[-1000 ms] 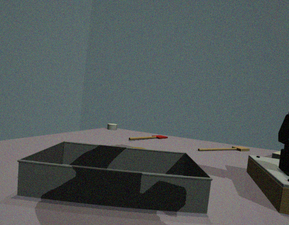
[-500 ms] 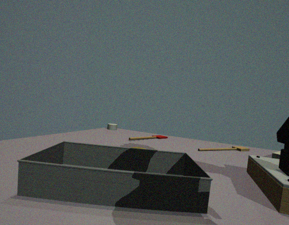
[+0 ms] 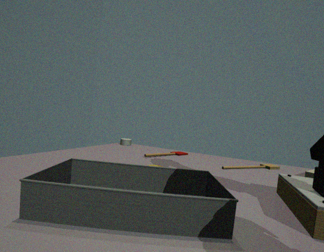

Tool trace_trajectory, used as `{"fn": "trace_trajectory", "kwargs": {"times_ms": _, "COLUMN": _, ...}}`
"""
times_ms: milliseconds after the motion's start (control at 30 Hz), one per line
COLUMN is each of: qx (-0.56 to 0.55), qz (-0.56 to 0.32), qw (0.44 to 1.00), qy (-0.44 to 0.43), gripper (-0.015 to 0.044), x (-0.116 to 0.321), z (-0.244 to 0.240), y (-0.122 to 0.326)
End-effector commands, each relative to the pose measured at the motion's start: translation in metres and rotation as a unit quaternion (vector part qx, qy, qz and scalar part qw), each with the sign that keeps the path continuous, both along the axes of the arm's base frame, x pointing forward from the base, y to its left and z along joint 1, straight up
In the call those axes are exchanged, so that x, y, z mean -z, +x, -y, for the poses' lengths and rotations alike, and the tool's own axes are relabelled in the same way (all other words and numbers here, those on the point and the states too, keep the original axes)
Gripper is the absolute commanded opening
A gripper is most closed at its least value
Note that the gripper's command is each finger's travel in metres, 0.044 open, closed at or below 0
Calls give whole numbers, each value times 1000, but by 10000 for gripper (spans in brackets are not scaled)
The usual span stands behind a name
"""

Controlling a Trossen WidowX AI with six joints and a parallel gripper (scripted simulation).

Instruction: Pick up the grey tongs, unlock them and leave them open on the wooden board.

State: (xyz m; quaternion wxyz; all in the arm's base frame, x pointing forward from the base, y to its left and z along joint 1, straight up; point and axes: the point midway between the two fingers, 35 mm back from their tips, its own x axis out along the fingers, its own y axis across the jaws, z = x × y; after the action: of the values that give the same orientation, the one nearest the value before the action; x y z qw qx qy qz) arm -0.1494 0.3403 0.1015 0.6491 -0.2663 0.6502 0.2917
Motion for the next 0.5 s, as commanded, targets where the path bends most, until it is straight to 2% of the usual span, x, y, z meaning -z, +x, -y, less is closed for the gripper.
{"fn": "trace_trajectory", "kwargs": {"times_ms": 0, "qx": -3, "qz": 6, "qw": 1000, "qy": 2, "gripper": -150, "x": -1, "z": 1, "y": 0}}
{"fn": "trace_trajectory", "kwargs": {"times_ms": 467, "qx": 2, "qz": 176, "qw": 976, "qy": 126, "gripper": -150, "x": -27, "z": 12, "y": -4}}
